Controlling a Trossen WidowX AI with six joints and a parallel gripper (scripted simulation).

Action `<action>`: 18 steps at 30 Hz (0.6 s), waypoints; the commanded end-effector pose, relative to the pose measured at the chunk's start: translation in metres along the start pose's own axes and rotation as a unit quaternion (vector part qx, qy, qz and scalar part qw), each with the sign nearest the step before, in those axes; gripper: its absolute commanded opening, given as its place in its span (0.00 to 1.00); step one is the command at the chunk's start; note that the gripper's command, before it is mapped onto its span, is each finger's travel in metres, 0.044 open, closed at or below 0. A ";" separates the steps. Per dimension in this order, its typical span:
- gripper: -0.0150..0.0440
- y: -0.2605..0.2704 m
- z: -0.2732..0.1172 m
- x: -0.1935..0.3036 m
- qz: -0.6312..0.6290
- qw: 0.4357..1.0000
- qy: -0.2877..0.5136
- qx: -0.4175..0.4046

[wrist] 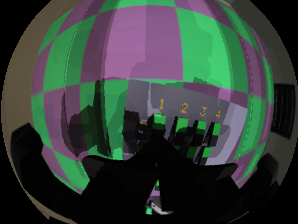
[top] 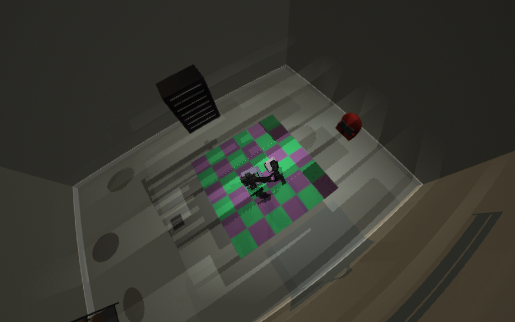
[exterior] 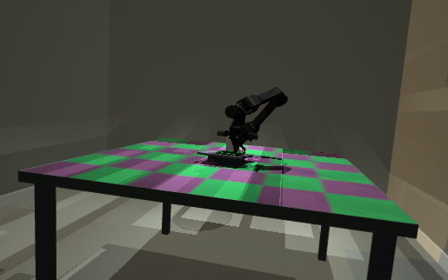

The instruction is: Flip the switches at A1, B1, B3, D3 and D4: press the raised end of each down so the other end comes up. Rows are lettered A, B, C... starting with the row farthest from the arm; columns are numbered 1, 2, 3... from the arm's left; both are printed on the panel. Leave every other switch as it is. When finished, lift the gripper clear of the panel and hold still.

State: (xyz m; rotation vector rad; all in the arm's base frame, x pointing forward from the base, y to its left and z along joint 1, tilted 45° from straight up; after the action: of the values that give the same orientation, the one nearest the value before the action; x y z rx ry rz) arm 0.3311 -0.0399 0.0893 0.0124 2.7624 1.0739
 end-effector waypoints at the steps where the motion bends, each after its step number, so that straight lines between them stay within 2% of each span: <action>1: 0.25 0.000 0.001 0.000 0.003 1.000 -0.001 -0.002; 18: 0.25 0.000 0.003 0.000 0.003 1.000 -0.001 -0.002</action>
State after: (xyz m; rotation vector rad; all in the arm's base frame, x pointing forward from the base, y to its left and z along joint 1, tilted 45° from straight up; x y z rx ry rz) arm 0.3314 -0.0382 0.0875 0.0126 2.7626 1.0744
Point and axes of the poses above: the point midway between the two fingers, 35 mm back from their tips, its own z axis out along the fingers, its own y axis across the jaws, x = y × z, the point moved 5 cm from there along -z, back along the fingers, and after that the axes turned 14 degrees about -z, right-handed, at the moved point
